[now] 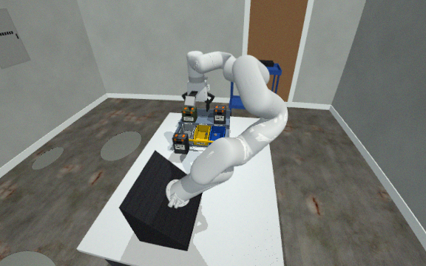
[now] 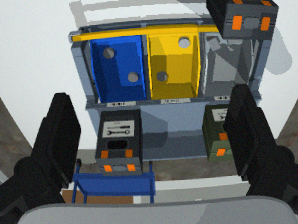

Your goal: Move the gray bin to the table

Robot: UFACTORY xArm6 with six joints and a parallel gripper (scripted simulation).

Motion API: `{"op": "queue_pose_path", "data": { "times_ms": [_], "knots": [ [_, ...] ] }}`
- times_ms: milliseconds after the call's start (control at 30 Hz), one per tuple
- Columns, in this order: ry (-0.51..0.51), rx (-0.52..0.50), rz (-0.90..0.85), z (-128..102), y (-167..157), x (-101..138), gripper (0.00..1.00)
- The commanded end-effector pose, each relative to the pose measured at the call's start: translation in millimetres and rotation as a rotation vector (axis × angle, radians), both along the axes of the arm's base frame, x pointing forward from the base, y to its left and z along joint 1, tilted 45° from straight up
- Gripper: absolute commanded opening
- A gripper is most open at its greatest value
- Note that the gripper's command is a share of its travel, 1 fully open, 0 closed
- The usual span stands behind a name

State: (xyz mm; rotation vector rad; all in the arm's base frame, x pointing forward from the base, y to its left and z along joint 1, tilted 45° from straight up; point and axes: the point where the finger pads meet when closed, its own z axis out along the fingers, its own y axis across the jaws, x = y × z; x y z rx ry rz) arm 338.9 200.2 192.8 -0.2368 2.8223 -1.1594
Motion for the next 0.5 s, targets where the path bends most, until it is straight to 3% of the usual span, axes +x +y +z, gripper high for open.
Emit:
{"op": "queue_pose_path", "data": {
  "times_ms": [0, 33, 467],
  "knots": [
    [0.016, -0.001, -0.018, -38, -2, 0, 1.00],
    [0.021, -0.001, -0.024, -49, -2, 0, 1.00],
    [0.020, 0.000, -0.024, -56, -3, 1, 1.00]
  ]
}}
